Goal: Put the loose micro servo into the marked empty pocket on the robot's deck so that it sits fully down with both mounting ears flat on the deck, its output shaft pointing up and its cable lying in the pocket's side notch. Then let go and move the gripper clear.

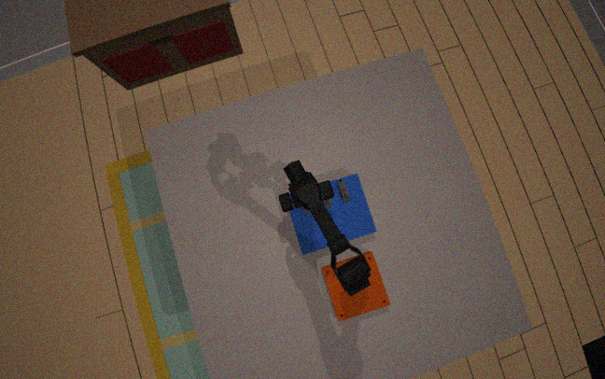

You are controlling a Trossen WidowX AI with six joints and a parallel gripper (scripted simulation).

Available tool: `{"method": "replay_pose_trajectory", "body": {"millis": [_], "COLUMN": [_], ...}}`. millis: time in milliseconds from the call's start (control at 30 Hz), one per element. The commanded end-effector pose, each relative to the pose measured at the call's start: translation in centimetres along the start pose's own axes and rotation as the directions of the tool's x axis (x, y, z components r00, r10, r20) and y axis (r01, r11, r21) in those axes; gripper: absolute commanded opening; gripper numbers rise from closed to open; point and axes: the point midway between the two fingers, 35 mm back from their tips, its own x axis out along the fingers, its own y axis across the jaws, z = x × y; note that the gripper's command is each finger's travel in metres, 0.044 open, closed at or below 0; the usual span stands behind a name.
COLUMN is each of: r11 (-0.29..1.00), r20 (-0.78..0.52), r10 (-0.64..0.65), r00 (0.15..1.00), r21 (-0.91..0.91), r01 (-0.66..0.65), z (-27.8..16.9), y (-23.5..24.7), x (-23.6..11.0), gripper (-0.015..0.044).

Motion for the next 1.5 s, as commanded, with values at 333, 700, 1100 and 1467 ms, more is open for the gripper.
{"method": "replay_pose_trajectory", "body": {"millis": [333,700,1100,1467], "r11": [1.000,1.000,1.000,1.000], "r20": [0.001,0.001,0.001,0.002], "r10": [-0.001,-0.001,-0.001,0.001], "r00": [1.000,1.000,1.000,1.000], "r21": [0.001,0.001,0.001,0.000], "r01": [0.001,0.001,0.001,-0.001], "z": [0.0,0.0,-0.1,-3.7], "y": [0.0,0.0,0.0,0.3], "x": [1.2,1.8,-1.4,-4.2], "gripper": [0.0000,0.0053,0.0187,0.0345]}}
